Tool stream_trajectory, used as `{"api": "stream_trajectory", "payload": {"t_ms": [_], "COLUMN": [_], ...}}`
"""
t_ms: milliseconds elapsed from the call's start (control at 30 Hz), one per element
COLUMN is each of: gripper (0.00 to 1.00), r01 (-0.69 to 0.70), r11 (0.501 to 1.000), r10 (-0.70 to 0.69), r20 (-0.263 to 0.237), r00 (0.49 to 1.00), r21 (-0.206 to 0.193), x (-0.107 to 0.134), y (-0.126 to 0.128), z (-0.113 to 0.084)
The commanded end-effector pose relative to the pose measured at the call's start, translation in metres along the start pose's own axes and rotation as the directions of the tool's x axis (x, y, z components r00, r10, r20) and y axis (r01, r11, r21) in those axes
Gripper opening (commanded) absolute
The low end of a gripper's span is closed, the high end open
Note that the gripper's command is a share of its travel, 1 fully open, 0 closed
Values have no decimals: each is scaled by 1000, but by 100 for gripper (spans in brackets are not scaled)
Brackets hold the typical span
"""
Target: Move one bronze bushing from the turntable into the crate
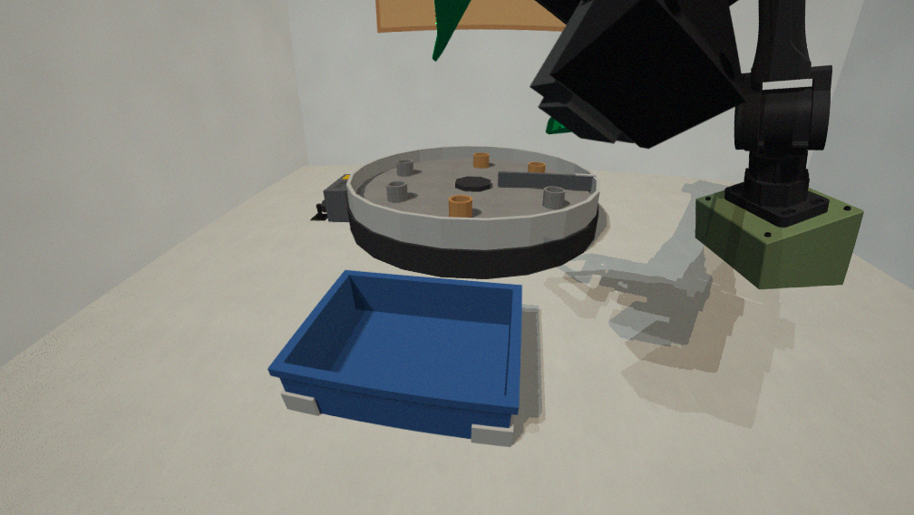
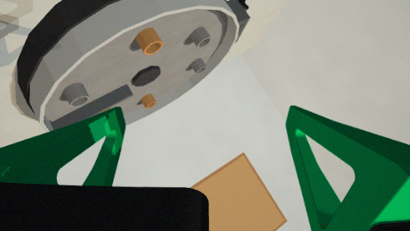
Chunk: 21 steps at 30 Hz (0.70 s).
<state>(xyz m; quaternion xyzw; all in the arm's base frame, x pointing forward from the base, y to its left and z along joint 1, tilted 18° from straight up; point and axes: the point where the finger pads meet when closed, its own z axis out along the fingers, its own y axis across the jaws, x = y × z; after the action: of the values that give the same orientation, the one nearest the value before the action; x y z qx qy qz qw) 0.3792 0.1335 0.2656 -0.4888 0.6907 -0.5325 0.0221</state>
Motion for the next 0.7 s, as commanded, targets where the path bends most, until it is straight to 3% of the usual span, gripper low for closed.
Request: {"api": "stream_trajectory", "payload": {"t_ms": [0,567,667], "gripper": [100,100,100], "r01": [-8,-28,-66], "r11": [1000,1000,998], "r10": [8,28,66], "r20": [4,12,3], "r00": [1000,1000,998], "r21": [3,5,-15], "x": [1,1,10], "y": [-3,-11,-6], "z": [-2,-5,3]}}
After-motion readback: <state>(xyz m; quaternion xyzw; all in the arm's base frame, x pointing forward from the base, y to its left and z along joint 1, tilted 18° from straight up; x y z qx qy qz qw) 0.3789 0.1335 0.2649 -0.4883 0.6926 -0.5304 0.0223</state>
